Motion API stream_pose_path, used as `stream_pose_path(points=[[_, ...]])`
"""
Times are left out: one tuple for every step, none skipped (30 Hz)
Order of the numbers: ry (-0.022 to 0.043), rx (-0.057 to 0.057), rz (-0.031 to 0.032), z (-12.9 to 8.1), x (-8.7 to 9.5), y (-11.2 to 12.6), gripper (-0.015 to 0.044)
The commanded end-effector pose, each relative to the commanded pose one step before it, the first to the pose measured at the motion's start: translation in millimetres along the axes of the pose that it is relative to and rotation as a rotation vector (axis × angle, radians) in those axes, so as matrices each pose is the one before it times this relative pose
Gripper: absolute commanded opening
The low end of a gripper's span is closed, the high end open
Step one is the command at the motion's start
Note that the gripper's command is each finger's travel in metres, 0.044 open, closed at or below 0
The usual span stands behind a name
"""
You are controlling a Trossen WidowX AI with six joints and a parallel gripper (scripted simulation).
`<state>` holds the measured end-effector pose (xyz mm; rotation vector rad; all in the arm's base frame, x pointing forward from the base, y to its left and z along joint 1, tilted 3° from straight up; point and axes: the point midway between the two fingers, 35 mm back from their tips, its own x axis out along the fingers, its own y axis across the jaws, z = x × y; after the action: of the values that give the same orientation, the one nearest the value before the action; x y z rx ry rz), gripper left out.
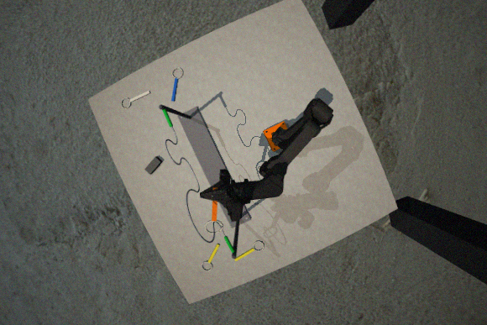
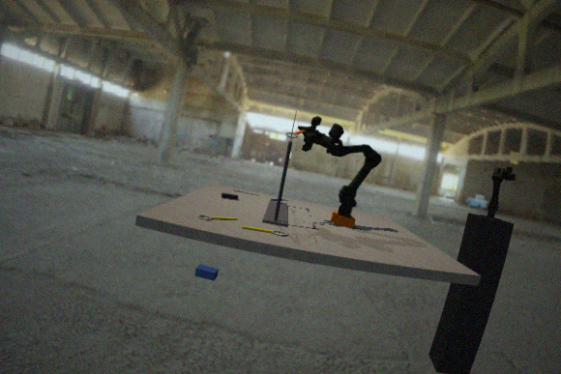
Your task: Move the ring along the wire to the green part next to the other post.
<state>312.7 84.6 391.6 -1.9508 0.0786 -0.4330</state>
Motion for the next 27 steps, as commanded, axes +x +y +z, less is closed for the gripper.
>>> stream_pose_path(points=[[0.00847,0.0319,0.02048,-1.45,-1.12,8.67,-0.0150],[0.00166,0.0122,0.00685,-0.03,-0.30,2.52,-0.0150],[0.00188,0.0138,0.00771,-0.05,-0.33,2.83,-0.0150],[0.00201,0.0147,0.00821,-0.04,-0.35,2.96,-0.0150],[0.00218,0.0159,0.00893,-0.01,-0.39,3.12,-0.0150],[0.00230,0.0169,0.00948,0.00,-0.41,3.26,-0.0150],[0.00236,0.0173,0.00970,-0.01,-0.42,3.31,-0.0150],[0.00237,0.0174,0.00973,-0.02,-0.41,3.31,-0.0150],[0.00242,0.0178,0.00996,-0.01,-0.42,3.35,-0.0150],[0.00254,0.0187,0.01048,0.02,-0.45,3.46,-0.0150],[0.00263,0.0194,0.01088,0.02,-0.47,3.56,-0.0150],[0.00267,0.0196,0.01103,0.01,-0.47,3.60,-0.0150],[0.00268,0.0197,0.01106,0.00,-0.46,3.60,-0.0150],[0.00271,0.0199,0.01119,0.00,-0.47,3.62,-0.0150],[0.00277,0.0204,0.01148,0.03,-0.49,3.69,-0.0150],[0.00281,0.0208,0.01169,0.03,-0.50,3.74,-0.0150],[0.00209,0.0157,0.00885,0.02,-0.37,2.82,-0.0150],[0.00201,0.0155,0.00876,0.02,-0.36,2.79,-0.0150],[0.00224,0.0174,0.00985,0.04,-0.40,3.12,-0.0150],[0.00254,0.0197,0.01116,0.06,-0.47,3.52,-0.0150],[0.00283,0.0216,0.01225,0.06,-0.52,3.86,-0.0150],[0.00295,0.0222,0.01253,0.04,-0.52,3.95,-0.0150],[0.00296,0.0220,0.01243,0.02,-0.51,3.93,-0.0150],[0.00294,0.0218,0.01230,0.02,-0.51,3.89,-0.0150],[0.00293,0.0217,0.01225,0.03,-0.51,3.86,-0.0150],[0.00293,0.0217,0.01225,0.03,-0.51,3.86,-0.0150],[0.00294,0.0217,0.01226,0.02,-0.51,3.87,-0.0150]])
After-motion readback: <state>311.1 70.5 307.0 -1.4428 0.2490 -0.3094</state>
